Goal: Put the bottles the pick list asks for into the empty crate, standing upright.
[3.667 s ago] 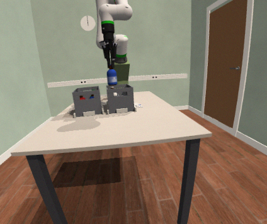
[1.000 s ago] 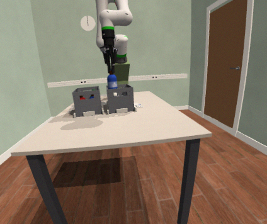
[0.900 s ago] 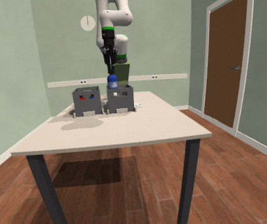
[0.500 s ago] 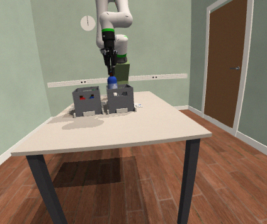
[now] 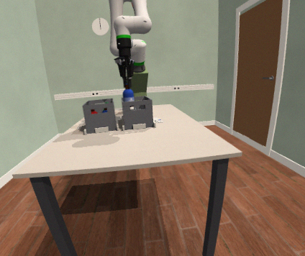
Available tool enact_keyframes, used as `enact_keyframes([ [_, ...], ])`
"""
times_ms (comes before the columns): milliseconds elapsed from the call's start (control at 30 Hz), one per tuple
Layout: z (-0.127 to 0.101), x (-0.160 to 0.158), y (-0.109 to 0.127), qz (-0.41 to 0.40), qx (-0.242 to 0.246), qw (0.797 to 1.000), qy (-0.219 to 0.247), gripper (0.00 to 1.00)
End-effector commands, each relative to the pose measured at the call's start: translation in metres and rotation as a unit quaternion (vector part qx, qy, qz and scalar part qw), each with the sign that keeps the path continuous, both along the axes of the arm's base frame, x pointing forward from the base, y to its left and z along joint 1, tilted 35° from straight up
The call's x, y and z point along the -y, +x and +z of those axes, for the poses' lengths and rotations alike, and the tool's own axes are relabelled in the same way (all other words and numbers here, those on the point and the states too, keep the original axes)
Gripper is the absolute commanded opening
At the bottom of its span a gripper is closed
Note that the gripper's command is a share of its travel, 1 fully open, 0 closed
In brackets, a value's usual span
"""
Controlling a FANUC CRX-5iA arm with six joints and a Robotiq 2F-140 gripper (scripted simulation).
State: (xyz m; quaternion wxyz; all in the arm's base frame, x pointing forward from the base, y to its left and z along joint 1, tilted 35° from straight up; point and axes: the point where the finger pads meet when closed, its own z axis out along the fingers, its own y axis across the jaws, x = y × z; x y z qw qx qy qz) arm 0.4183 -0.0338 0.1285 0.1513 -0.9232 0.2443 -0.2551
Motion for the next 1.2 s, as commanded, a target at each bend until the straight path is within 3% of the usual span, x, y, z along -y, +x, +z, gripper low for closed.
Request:
enact_keyframes([
  [0,-0.003,0.000,0.003,0.000,0.001,1.000,0.000,0.10],
  [1167,-0.028,-0.005,0.019,0.000,0.001,1.000,0.000,0.10],
])
